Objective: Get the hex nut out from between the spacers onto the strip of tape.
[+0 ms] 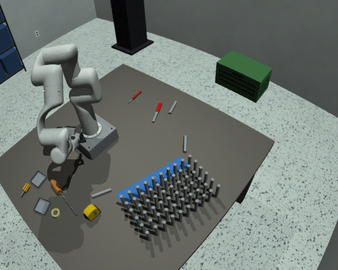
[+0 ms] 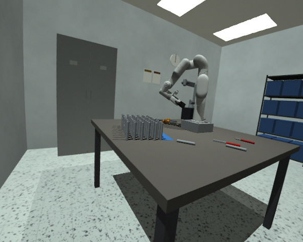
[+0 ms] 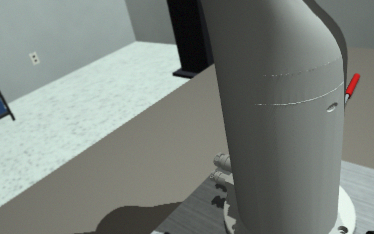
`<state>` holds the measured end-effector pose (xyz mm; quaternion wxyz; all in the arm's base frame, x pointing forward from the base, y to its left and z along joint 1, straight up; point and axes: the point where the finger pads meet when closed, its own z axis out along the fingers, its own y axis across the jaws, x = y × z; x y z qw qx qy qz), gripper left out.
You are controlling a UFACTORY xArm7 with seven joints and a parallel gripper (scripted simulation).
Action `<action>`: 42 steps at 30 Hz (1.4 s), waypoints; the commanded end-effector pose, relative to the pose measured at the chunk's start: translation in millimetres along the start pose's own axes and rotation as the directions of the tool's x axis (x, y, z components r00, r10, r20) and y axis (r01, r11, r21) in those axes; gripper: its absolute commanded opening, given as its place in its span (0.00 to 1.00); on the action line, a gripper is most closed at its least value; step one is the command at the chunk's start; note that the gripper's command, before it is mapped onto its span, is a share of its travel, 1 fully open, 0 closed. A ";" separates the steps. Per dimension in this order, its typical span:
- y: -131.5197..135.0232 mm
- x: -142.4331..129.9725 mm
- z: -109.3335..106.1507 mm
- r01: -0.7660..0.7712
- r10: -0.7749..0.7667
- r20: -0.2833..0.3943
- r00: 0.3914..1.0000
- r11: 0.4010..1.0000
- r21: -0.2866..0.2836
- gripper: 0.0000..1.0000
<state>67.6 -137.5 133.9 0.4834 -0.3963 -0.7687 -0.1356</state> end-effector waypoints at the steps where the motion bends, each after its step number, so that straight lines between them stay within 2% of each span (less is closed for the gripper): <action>1: -0.2 -31.8 -3.6 0.139 -0.131 0.117 0.984 0.988 -0.063 1.00; 3: -0.2 -31.8 -3.6 0.139 -0.131 0.117 0.984 0.988 -0.063 1.00; 5: -4.6 -61.3 -13.9 0.270 -0.243 0.256 0.936 0.960 -0.075 1.00; 8: -4.6 -61.3 -13.9 0.270 -0.243 0.256 0.936 0.960 -0.075 1.00; 9: -8.2 -75.4 -20.3 0.330 -0.293 0.325 0.899 0.942 -0.065 1.00; 10: -8.2 -75.4 -20.3 0.330 -0.293 0.325 0.899 0.942 -0.065 1.00; 11: -12.8 -88.9 -27.4 0.384 -0.337 0.391 0.856 0.922 -0.044 1.00; 13: -12.8 -88.9 -27.4 0.384 -0.337 0.391 0.856 0.922 -0.044 1.00; 14: -18.3 -101.5 -35.0 0.430 -0.378 0.453 0.808 0.903 -0.015 1.00; 15: -18.3 -101.5 -35.0 0.430 -0.378 0.453 0.808 0.903 -0.015 1.00; 16: -24.6 -113.1 -42.8 0.469 -0.414 0.508 0.755 0.883 0.023 1.00; 20: -24.6 -113.1 -42.8 0.469 -0.414 0.508 0.755 0.883 0.023 1.00; 22: -39.4 -133.2 -58.9 0.521 -0.476 0.596 0.646 0.846 0.112 1.00; 24: -39.4 -133.2 -58.9 0.521 -0.476 0.596 0.646 0.846 0.112 1.00; 25: -47.6 -141.6 -66.7 0.535 -0.504 0.629 0.593 0.830 0.161 1.00; 26: -47.6 -141.6 -66.7 0.535 -0.504 0.629 0.593 0.830 0.161 1.00; 27: -56.0 -148.9 -74.2 0.541 -0.528 0.654 0.542 0.814 0.210 1.00; 29: -56.0 -148.9 -74.2 0.541 -0.528 0.654 0.542 0.814 0.210 1.00; 30: -64.5 -155.1 -81.3 0.542 -0.551 0.672 0.494 0.800 0.257 1.00; 31: -64.5 -155.1 -81.3 0.542 -0.551 0.672 0.494 0.800 0.257 1.00; 32: -72.9 -160.3 -87.9 0.538 -0.572 0.685 0.451 0.786 0.302 1.00; 33: -72.9 -160.3 -87.9 0.538 -0.572 0.685 0.451 0.786 0.302 1.00; 34: -80.9 -164.6 -93.8 0.531 -0.591 0.693 0.413 0.774 0.344 1.00; 37: -80.9 -164.6 -93.8 0.531 -0.591 0.693 0.413 0.774 0.344 1.00; 40: -101.6 -172.9 -107.8 0.500 -0.637 0.697 0.328 0.744 0.444 1.00; 41: -101.6 -172.9 -107.8 0.500 -0.637 0.697 0.328 0.744 0.444 1.00; 42: -107.0 -174.5 -111.1 0.489 -0.649 0.696 0.309 0.736 0.468 1.00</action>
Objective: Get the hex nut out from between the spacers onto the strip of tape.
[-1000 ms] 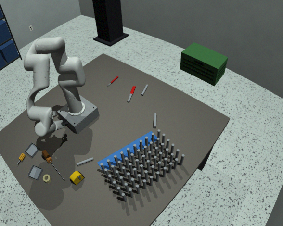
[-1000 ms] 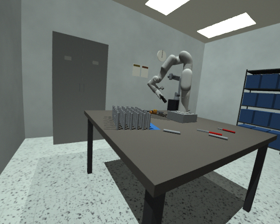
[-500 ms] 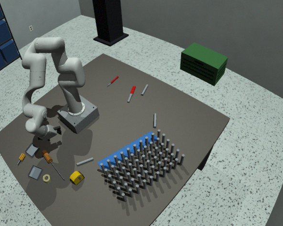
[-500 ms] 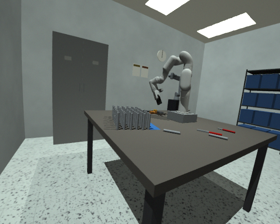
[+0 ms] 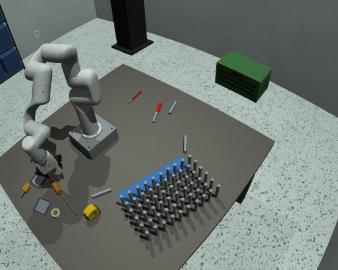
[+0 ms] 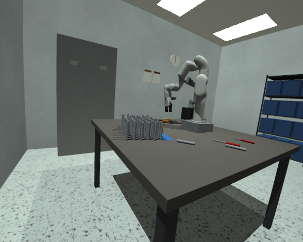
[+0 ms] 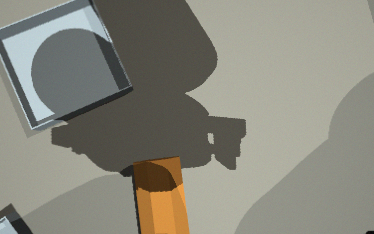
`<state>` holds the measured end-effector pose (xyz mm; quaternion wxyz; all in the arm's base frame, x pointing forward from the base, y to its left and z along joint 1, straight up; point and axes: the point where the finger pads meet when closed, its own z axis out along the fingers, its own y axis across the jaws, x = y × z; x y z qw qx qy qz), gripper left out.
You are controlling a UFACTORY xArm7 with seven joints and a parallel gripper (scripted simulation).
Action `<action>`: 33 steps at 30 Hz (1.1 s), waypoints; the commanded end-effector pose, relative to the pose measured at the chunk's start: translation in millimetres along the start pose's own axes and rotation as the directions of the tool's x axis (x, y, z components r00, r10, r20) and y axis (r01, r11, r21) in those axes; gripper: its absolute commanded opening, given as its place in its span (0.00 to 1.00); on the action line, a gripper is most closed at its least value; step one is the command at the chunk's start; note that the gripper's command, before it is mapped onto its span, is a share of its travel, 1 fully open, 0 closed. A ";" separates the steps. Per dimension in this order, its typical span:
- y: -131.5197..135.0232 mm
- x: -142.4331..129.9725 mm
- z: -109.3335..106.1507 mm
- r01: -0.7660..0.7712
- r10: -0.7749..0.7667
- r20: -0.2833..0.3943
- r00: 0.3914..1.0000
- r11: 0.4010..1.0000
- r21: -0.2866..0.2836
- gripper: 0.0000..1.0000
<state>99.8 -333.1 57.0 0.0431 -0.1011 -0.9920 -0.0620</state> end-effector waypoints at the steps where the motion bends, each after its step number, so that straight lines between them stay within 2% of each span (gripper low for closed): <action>1: -27.8 -1.1 -6.7 0.076 -0.081 0.067 0.994 0.994 0.083 1.00; 6: -39.1 0.2 -10.6 0.106 -0.116 0.082 0.990 0.987 0.124 1.00; 25: -39.4 0.2 -10.8 0.107 -0.117 0.083 0.990 0.986 0.125 1.00; 26: -39.4 0.2 -10.7 0.107 -0.117 0.083 0.990 0.986 0.125 0.65; 33: -39.9 -0.1 -7.4 0.107 -0.117 0.082 0.990 0.987 0.122 0.65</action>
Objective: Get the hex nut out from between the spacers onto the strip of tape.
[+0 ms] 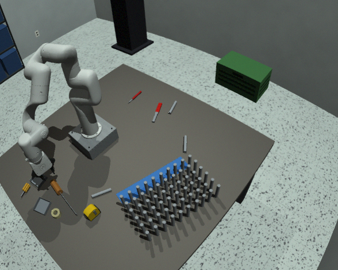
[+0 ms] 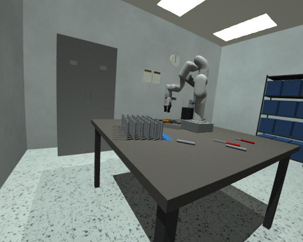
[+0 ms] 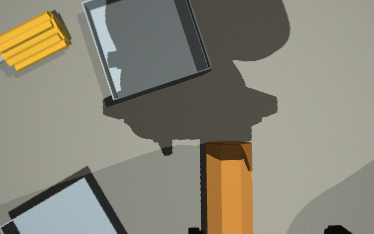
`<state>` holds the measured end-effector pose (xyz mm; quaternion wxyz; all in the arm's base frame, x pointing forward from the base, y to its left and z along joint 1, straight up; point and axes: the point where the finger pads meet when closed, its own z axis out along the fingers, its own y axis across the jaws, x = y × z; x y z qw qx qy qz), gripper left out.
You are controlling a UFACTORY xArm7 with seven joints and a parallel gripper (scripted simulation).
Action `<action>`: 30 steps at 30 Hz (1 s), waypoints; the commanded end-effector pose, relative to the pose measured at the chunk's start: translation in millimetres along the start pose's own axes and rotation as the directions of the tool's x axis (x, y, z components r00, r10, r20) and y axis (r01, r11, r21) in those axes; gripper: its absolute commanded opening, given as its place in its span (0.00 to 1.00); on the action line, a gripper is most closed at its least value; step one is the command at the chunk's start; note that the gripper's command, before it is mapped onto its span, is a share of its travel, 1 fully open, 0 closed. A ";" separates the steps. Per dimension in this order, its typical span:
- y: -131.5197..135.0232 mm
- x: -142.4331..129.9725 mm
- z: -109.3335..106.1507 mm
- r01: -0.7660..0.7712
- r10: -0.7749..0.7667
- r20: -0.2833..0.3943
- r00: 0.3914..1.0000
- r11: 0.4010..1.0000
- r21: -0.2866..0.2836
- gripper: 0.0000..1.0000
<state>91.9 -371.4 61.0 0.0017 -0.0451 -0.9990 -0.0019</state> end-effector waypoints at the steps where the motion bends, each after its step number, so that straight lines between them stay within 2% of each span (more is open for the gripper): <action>1: -1.5 -0.5 3.1 0.000 0.000 0.000 1.000 1.000 0.000 0.65; 11: -2.5 -0.2 37.8 0.000 0.000 0.000 1.000 1.000 0.000 0.65; 13: -2.5 -0.2 37.8 0.000 0.000 0.000 1.000 1.000 0.000 0.65; 19: -3.0 0.0 55.9 0.000 0.000 0.000 1.000 1.000 0.000 0.65; 30: -3.2 0.0 61.3 0.000 0.000 0.000 1.000 1.000 0.000 0.65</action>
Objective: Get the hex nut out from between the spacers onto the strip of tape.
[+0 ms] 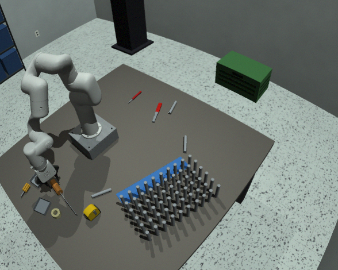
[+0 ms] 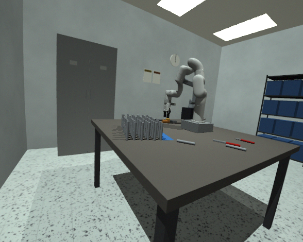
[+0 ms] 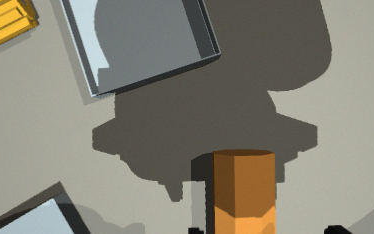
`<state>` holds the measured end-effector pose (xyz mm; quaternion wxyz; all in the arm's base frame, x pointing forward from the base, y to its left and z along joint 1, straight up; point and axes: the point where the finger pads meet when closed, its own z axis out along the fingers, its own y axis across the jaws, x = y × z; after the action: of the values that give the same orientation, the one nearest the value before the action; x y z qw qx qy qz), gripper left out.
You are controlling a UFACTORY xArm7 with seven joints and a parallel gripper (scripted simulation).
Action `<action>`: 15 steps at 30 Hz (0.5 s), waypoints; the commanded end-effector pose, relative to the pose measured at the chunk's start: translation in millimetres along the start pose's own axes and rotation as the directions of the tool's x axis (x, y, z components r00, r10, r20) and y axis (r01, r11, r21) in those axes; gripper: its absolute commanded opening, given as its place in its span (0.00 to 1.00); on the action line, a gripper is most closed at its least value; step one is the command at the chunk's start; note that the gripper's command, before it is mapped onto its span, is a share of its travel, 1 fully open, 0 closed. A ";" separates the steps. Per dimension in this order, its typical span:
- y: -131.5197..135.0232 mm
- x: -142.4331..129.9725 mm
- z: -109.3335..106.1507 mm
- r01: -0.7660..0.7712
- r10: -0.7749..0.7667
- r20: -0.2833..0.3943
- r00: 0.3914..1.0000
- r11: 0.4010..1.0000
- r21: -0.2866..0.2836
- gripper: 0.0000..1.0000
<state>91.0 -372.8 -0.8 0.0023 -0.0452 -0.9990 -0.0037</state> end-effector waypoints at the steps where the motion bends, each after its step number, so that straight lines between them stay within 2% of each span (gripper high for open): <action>1: -1.5 -0.6 -0.6 0.000 0.000 0.002 1.000 1.000 0.003 0.65; 15: -1.5 -0.6 1.6 0.000 0.000 0.002 1.000 1.000 0.003 0.65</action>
<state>91.0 -372.8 -2.3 0.0022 -0.0452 -0.9990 -0.0037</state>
